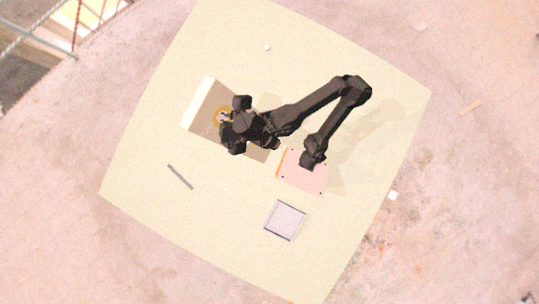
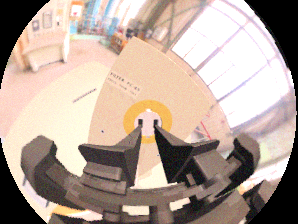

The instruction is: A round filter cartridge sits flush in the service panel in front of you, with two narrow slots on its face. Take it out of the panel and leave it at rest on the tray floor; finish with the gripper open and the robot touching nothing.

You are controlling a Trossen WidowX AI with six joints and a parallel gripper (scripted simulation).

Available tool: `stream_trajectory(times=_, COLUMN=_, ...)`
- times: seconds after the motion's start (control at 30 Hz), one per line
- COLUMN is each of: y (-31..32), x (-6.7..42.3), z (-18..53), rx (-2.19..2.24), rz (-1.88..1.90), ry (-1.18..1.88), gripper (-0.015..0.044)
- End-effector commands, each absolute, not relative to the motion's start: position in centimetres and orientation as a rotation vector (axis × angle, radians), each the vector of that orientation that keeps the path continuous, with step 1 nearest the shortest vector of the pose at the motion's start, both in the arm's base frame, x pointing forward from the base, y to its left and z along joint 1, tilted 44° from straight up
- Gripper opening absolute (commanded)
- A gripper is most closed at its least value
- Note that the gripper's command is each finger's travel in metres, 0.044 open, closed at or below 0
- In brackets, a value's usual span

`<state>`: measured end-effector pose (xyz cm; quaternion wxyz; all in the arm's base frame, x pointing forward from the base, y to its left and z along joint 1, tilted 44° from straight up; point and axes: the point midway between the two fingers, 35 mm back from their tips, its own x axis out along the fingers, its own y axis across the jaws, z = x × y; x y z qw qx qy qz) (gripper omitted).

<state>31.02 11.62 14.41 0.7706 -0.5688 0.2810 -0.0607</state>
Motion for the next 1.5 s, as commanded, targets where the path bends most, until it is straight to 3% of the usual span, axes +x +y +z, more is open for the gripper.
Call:
stream_trajectory(times=0.0, y=11.65, x=30.99, z=14.23, rx=-1.238, rz=-0.124, ry=0.613, gripper=0.0093)
stream_trajectory(times=1.47, y=11.54, x=31.30, z=14.22, rx=-1.238, rz=-0.124, ry=0.613, gripper=0.0093)
